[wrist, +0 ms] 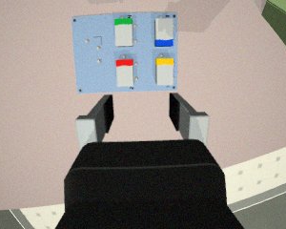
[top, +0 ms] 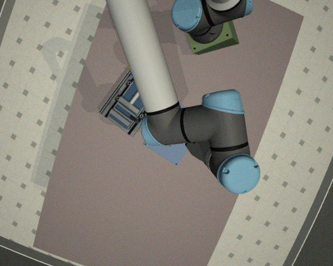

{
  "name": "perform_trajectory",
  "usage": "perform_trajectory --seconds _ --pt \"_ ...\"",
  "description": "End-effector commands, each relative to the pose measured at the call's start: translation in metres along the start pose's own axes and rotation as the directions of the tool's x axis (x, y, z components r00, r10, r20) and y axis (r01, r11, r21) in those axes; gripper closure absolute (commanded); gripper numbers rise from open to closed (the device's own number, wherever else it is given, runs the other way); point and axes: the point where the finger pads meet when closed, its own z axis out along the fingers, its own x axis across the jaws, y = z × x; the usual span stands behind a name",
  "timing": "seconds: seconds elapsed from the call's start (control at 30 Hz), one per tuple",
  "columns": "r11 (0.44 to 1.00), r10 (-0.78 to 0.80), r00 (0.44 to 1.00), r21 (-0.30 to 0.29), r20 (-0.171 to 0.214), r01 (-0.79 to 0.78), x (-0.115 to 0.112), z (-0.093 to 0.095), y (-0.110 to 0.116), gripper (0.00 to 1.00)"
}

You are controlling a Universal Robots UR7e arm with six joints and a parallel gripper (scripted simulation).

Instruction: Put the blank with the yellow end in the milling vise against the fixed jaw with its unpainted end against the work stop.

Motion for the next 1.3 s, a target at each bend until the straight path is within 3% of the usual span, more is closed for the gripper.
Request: perform_trajectory --seconds 0.0,0.1,0.5,0.67,1.27 --pt "1.0 0.0 1.0 -0.001 0.001 0.0 0.0 0.019 0.0 0.0" --pt "1.0 0.0 1.0 -0.001 0.001 0.0 0.0 0.049 -0.001 0.0" --pt "1.0 0.0 1.0 -0.001 0.001 0.0 0.0 0.049 -0.001 0.0" --pt "1.0 0.0 1.0 -0.001 0.001 0.0 0.0 0.108 -0.002 0.0" --pt "1.0 0.0 1.0 -0.001 0.001 0.0 0.0 0.116 -0.002 0.0"
